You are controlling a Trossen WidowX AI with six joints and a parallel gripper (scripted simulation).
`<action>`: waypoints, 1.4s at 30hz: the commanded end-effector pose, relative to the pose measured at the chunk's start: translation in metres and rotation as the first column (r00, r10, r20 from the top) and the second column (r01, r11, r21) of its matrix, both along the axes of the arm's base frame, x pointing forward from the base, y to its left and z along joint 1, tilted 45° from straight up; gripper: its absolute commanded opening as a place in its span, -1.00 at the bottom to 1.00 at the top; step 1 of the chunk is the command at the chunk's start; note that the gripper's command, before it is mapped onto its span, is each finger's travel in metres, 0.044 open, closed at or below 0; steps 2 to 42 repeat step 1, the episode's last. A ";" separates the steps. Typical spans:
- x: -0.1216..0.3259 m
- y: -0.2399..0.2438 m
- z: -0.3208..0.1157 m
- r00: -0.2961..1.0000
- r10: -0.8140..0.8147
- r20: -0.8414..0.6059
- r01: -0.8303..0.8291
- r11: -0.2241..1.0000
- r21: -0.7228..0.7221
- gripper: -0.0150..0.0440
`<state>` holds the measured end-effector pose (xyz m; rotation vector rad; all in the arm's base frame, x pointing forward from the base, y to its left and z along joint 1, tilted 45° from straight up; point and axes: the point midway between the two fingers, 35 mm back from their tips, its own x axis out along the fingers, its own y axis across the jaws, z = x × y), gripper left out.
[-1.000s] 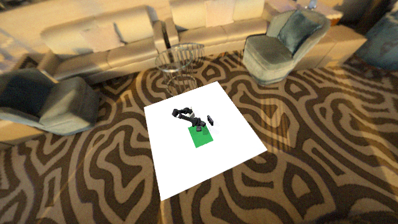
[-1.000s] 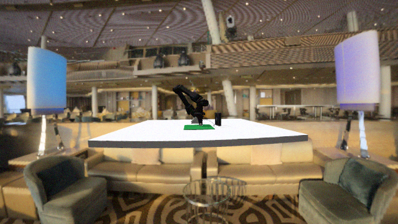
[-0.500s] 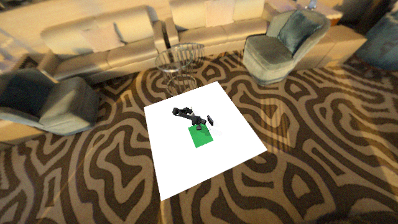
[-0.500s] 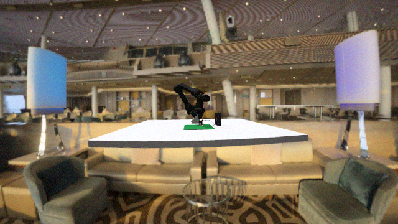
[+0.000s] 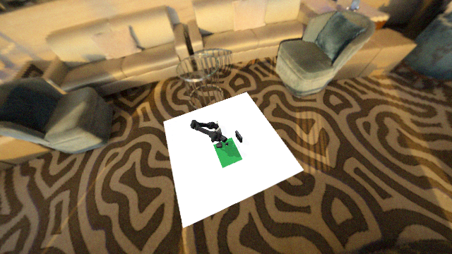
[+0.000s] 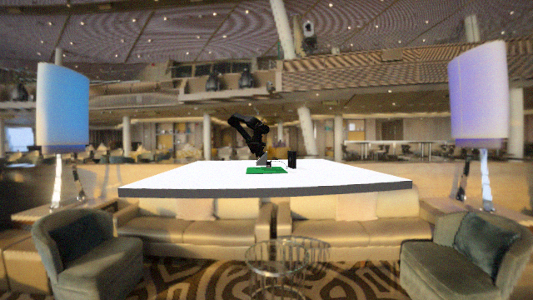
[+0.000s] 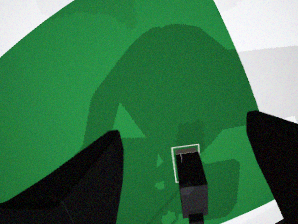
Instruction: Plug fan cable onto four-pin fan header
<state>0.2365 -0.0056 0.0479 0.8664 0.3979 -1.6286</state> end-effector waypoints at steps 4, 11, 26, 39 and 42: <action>-0.023 -0.030 0.028 1.000 0.003 0.000 -0.003 1.000 -0.007 0.39; -0.023 -0.030 0.028 1.000 0.003 0.000 -0.003 1.000 -0.007 0.39; -0.023 -0.030 0.028 1.000 0.003 0.000 -0.003 1.000 -0.007 0.39; -0.023 -0.030 0.028 1.000 0.003 0.000 -0.003 1.000 -0.007 0.39; -0.023 -0.030 0.028 1.000 0.003 0.000 -0.003 1.000 -0.007 0.39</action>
